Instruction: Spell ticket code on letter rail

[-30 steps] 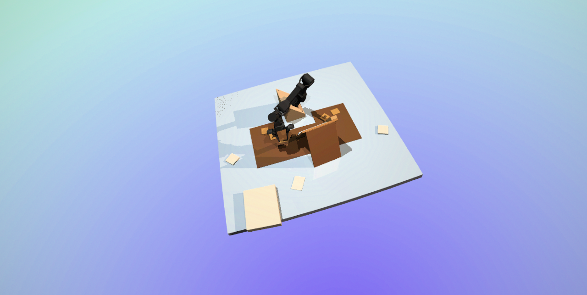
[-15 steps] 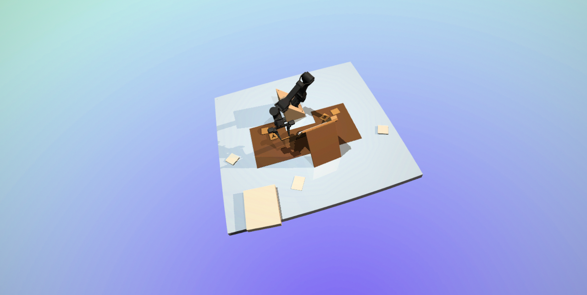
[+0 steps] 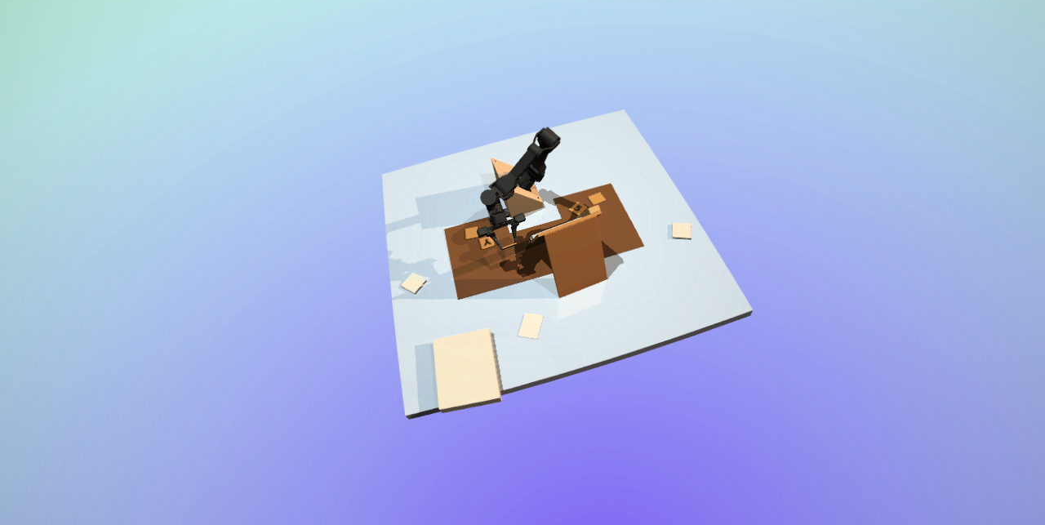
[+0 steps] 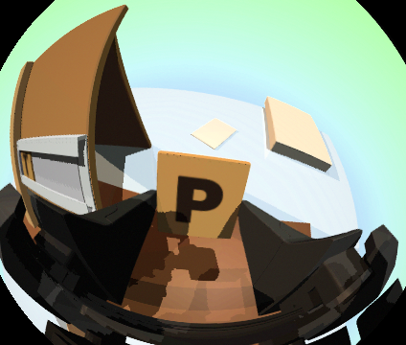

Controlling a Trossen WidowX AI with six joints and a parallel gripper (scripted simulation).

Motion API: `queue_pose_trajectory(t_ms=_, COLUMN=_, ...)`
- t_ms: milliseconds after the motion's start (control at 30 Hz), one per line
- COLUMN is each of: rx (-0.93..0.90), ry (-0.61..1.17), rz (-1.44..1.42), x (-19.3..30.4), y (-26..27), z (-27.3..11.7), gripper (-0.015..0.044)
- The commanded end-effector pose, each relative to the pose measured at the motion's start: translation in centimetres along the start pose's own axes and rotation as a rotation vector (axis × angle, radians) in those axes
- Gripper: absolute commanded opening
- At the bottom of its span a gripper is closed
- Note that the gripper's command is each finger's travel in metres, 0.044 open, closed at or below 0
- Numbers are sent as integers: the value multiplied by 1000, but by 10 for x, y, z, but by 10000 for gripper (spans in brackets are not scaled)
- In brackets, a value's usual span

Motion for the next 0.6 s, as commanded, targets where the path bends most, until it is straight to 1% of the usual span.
queue_pose_trajectory(t_ms=0, rx=-3, ry=-3, rz=-1, x=0, y=2, z=0, gripper=0)
queue_pose_trajectory(t_ms=567, rx=-3, ry=-2, rz=0, x=0, y=11, z=-1, gripper=0)
Point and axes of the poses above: the point midway between the two fingers, 35 mm back from their tips, its own z axis out along the fingers, its own y axis across the jaws, x = y × z, the point moved 5 cm from there along -z, back along the fingers, and after that the axes turned 10 degrees about z, right-handed, at the moved point
